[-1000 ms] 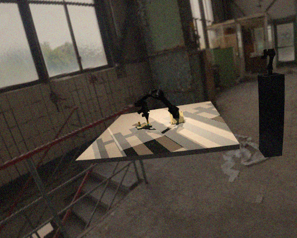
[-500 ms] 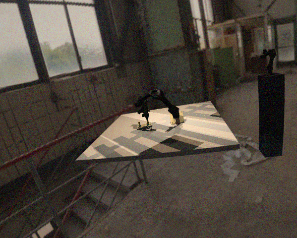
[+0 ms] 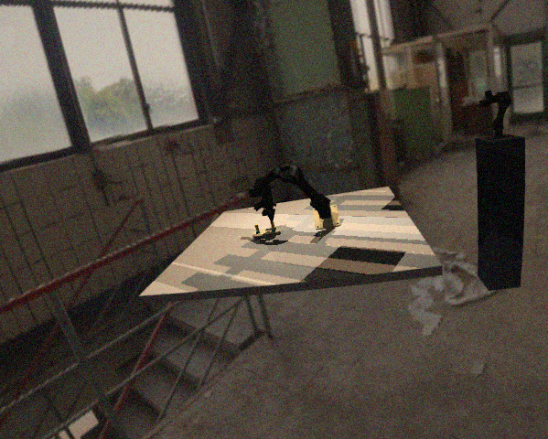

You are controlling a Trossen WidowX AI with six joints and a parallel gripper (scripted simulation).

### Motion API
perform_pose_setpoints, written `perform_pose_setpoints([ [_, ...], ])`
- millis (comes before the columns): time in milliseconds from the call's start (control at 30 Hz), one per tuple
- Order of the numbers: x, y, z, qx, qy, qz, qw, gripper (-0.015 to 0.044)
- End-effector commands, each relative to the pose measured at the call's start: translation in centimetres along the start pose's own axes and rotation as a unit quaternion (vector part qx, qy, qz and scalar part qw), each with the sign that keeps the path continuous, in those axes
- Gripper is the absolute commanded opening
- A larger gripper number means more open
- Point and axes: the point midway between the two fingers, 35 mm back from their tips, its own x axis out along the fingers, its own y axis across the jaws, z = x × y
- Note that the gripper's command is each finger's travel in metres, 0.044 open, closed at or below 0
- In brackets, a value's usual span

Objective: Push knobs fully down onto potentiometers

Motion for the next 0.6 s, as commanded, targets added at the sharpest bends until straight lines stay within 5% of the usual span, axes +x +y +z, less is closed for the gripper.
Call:
perform_pose_setpoints([
  [0, 0.91, 0.17, 0.03, -0.004, 0.006, 0.001, 1.0, 0.0],
  [567, 1.13, 0.17, 0.03, -0.004, 0.006, 0.001, 1.0, 0.0],
])
